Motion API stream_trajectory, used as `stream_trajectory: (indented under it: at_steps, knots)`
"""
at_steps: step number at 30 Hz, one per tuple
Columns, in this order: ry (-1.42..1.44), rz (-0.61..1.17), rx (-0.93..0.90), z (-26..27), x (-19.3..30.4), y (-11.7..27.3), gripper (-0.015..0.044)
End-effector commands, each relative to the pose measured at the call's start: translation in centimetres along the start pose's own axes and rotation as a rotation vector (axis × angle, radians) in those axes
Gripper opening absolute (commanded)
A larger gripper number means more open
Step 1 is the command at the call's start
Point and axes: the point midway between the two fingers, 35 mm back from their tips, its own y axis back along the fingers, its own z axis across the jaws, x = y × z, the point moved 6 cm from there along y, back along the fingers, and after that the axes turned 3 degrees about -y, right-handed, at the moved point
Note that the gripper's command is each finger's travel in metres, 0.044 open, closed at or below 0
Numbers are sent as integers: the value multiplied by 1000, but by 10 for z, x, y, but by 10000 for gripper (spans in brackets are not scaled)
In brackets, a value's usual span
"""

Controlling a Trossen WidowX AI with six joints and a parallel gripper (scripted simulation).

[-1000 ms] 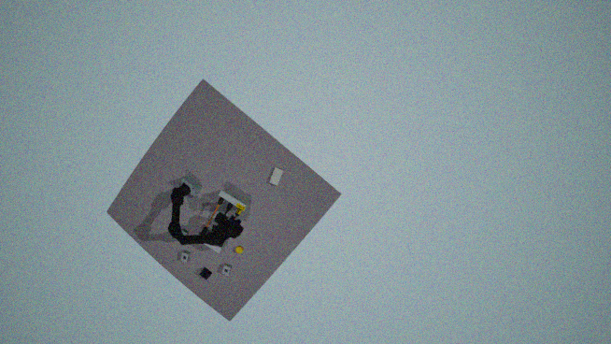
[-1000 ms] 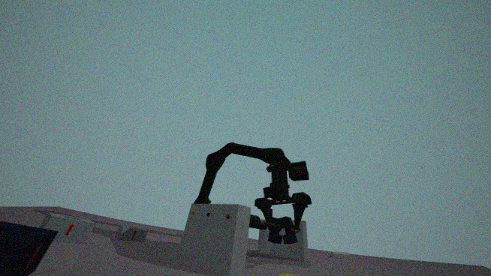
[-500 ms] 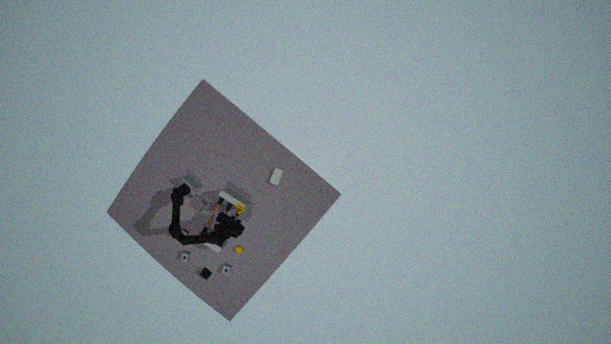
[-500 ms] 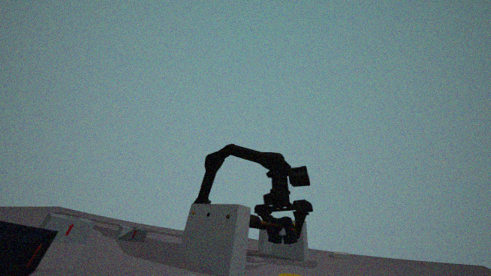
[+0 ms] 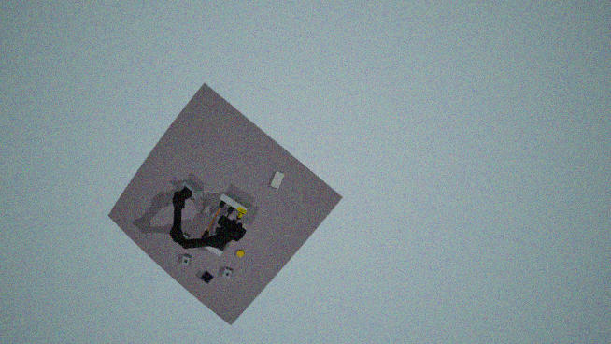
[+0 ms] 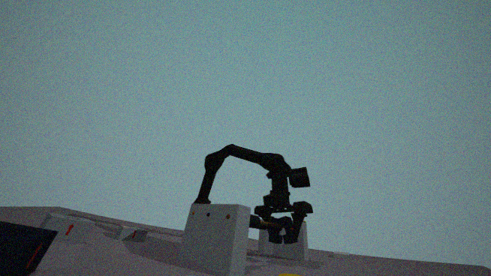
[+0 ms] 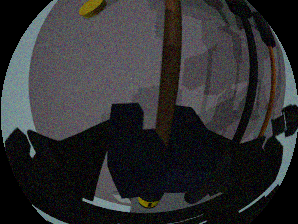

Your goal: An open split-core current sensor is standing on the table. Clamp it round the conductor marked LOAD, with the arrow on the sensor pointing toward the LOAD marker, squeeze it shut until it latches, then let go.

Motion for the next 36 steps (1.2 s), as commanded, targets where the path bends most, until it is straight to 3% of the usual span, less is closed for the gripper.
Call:
stream_trajectory:
  at_steps: [1,11,22,36]
  knots:
    - [-1,0,-1,0,0,0,353]
    - [-1,0,-1,0,0,0,287]
    - [-1,0,-1,0,0,0,0]
    - [-1,0,-1,0,0,0,0]
